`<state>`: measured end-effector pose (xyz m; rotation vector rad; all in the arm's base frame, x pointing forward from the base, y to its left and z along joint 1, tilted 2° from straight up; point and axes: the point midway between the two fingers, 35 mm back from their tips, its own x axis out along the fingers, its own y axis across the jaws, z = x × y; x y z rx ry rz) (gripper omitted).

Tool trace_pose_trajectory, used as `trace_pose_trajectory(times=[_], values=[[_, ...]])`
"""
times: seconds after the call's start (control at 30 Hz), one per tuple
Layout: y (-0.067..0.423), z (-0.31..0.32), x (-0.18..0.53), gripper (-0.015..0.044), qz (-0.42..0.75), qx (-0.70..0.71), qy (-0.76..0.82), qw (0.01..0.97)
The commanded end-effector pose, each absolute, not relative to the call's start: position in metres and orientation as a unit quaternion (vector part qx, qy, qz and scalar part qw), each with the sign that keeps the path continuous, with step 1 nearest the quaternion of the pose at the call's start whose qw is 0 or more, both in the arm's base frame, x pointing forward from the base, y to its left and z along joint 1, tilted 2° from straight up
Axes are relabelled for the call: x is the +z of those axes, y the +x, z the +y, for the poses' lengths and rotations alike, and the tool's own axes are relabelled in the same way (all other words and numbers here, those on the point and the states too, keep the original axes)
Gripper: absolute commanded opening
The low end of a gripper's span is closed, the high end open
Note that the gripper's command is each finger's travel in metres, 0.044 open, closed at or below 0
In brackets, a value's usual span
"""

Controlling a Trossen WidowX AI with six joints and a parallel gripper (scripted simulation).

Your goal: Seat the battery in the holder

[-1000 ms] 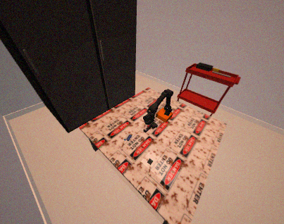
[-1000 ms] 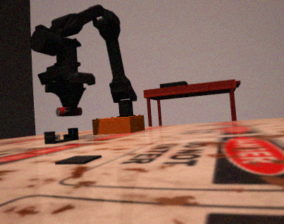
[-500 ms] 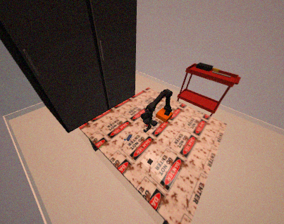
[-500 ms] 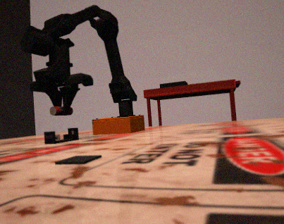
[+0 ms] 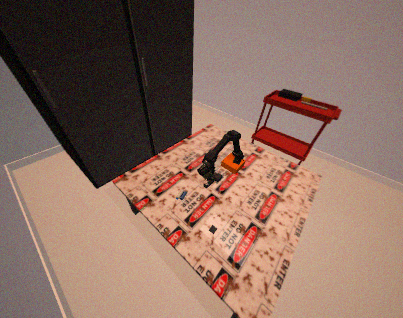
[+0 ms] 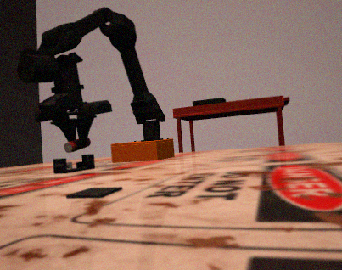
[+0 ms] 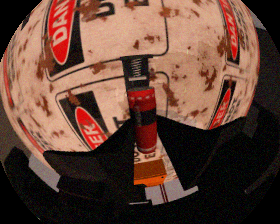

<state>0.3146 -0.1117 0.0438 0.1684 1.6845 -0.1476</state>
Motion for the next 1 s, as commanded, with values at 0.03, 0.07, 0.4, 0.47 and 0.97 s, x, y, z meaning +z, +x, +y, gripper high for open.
trace_pose_trajectory(times=[0.03,0.07,0.4,0.47,0.97], values=[[0.315,-0.112,0.033,0.0084,0.769,-0.066,0.080,0.631],[0.314,-0.112,0.031,0.0084,0.771,-0.065,0.081,0.628],[0.316,-0.113,0.030,0.0084,0.781,-0.063,0.084,0.616],[0.317,-0.113,0.029,0.0084,0.785,-0.062,0.084,0.611],[0.321,-0.114,0.024,0.0084,0.811,-0.057,0.088,0.576]])
